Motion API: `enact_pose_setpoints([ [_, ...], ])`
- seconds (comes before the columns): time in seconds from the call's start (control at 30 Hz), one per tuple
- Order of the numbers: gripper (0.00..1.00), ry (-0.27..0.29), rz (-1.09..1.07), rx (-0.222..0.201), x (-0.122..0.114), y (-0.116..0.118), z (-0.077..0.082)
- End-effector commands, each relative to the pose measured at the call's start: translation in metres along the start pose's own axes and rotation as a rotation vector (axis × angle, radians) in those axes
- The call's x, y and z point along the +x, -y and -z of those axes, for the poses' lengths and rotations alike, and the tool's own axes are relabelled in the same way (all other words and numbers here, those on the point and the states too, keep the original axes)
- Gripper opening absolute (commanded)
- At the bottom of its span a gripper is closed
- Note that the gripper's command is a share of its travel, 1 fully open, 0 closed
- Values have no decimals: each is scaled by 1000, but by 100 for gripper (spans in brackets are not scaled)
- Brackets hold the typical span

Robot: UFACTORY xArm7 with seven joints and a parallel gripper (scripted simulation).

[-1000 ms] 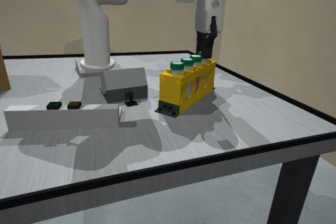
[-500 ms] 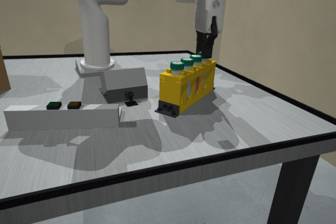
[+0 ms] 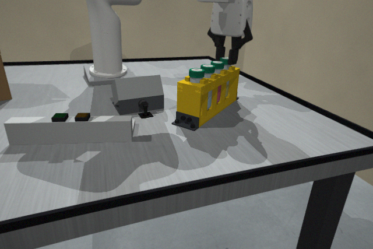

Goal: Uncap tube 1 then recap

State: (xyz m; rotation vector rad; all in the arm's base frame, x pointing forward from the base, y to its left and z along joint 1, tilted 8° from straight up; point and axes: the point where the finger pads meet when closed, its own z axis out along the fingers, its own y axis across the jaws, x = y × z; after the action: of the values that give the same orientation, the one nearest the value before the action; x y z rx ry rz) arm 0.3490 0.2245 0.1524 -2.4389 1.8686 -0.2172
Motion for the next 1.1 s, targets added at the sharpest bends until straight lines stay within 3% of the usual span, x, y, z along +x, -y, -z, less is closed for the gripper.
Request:
enact_pose_setpoints([
  [0.0, 0, 26, 265, 5, 0, 1, 1],
  [0.57, 0, 23, 986, 15, 0, 1, 2],
  [0.8, 0, 23, 986, 15, 0, 1, 2],
  [0.83, 46, 23, 986, 15, 0, 1, 2],
  [1.07, 46, 23, 986, 15, 0, 1, 2],
])
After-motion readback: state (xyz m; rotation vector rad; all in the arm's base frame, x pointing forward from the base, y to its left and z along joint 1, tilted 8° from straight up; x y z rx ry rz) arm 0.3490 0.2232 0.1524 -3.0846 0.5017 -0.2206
